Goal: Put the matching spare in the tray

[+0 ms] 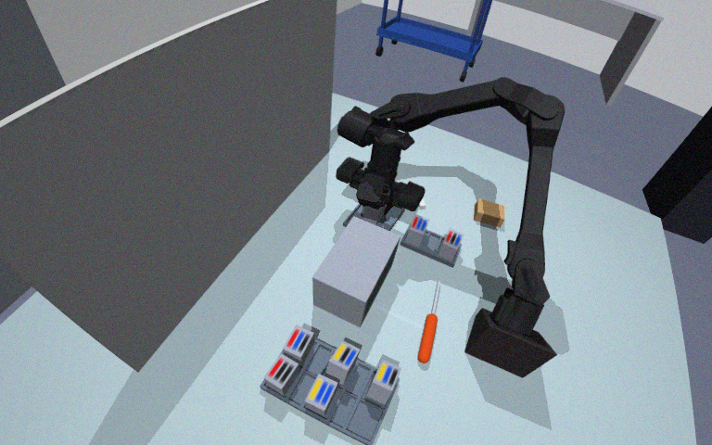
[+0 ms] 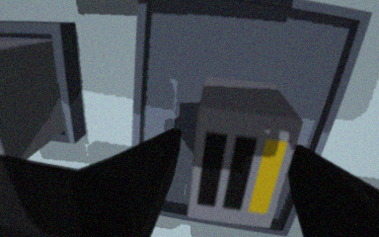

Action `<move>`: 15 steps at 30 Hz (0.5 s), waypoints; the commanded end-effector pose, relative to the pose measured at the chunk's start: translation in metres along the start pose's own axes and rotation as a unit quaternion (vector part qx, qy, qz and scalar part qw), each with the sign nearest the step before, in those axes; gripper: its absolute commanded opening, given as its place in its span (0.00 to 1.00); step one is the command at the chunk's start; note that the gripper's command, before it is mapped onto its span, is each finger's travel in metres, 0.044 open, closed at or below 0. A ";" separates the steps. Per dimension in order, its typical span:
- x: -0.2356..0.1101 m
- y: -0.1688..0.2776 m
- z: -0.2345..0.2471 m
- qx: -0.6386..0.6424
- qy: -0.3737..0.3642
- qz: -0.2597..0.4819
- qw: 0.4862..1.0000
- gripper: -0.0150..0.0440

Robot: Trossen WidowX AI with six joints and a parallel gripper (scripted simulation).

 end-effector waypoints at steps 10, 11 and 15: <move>-0.053 -0.003 -0.004 -0.001 -0.002 -0.004 1.000 1.00; -0.068 -0.003 -0.003 -0.001 -0.002 -0.004 1.000 1.00; -0.106 -0.001 0.001 -0.003 -0.003 -0.001 1.000 1.00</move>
Point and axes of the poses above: the point midway between the two fingers, 35 mm back from their tips, its own x axis out along the fingers, its own z axis across the jaws, y = z × x, the point moved 1 cm from there along -x, back along the fingers, and after that the axes turned 7 degrees about x, right-handed, at the moved point
